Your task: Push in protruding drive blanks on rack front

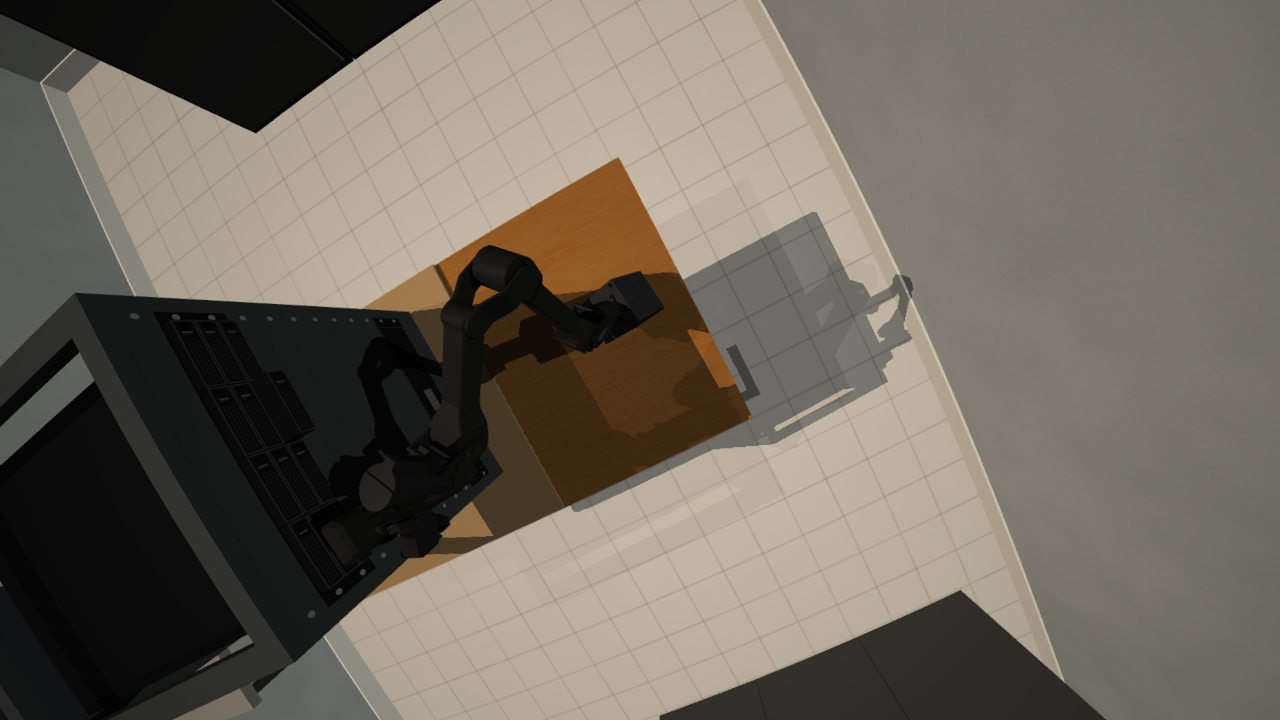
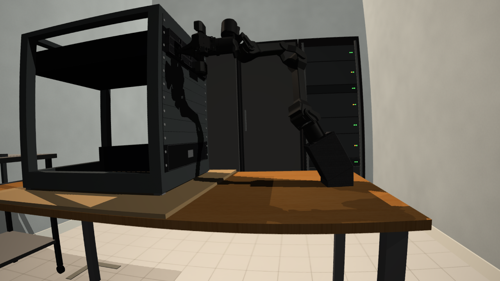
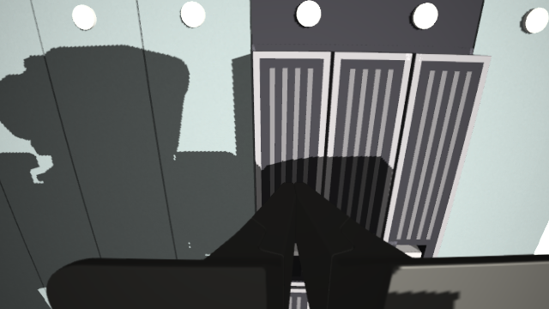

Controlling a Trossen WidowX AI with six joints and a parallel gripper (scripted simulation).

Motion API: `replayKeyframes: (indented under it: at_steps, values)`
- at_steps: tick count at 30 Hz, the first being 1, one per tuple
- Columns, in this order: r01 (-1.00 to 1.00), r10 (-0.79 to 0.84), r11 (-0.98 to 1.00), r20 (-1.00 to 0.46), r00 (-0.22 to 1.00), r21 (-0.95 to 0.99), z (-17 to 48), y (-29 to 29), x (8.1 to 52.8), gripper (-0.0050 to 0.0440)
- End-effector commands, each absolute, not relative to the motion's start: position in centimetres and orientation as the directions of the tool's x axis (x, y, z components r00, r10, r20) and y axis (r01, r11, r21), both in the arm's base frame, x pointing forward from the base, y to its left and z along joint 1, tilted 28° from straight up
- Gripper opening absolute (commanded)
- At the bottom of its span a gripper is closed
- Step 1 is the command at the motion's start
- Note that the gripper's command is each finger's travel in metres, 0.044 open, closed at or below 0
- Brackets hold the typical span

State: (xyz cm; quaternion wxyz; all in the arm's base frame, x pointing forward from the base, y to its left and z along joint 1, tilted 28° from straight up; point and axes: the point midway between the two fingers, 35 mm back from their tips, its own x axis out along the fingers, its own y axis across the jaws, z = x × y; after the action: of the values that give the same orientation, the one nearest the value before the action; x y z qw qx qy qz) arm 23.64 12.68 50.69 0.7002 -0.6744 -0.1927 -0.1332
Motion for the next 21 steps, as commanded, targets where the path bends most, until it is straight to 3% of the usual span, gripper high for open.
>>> replayKeyframes:
  at_steps: [1, 21]
  values:
    - [0.463, 0.064, 0.071, 0.468, 0.882, -0.883, 50.8, 11.9, 21.9, -0.005]
    - [0.463, 0.064, 0.071, 0.468, 0.882, -0.883, 49.2, 11.7, 19.0, -0.005]
